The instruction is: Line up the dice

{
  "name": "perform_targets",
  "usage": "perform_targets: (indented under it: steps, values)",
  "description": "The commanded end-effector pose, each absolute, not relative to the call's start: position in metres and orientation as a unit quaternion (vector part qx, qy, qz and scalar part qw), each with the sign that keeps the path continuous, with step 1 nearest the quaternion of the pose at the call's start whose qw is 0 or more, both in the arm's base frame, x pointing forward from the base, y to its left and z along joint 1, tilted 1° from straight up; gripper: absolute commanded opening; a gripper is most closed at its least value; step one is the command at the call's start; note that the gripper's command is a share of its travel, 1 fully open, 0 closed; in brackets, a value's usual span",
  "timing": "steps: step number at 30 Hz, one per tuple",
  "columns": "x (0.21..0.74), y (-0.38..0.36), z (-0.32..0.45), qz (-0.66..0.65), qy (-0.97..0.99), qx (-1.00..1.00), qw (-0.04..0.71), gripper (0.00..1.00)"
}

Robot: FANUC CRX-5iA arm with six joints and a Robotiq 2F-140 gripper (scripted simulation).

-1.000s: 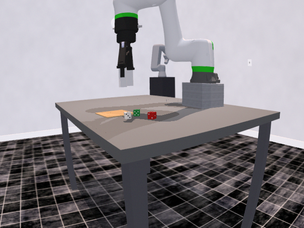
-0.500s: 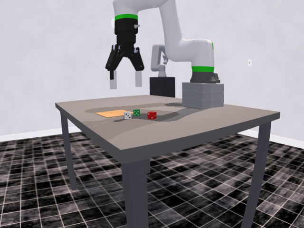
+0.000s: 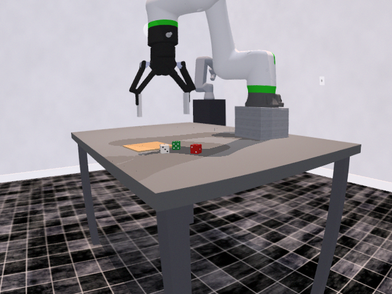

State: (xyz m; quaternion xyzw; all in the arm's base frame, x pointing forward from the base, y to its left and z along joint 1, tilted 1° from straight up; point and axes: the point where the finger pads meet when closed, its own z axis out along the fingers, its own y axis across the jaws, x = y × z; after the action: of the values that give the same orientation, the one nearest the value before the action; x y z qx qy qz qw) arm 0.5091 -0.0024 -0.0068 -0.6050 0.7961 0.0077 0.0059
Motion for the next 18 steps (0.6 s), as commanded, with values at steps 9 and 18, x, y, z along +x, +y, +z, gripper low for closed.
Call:
perform_targets:
  steps: [9, 18]
  values:
    - [0.5091, -0.0027, -0.0089, 0.003, 0.852, -0.523, 0.003, 1.00]
    - [0.5091, -0.0027, -0.0089, 0.003, 0.852, -0.523, 0.003, 0.25]
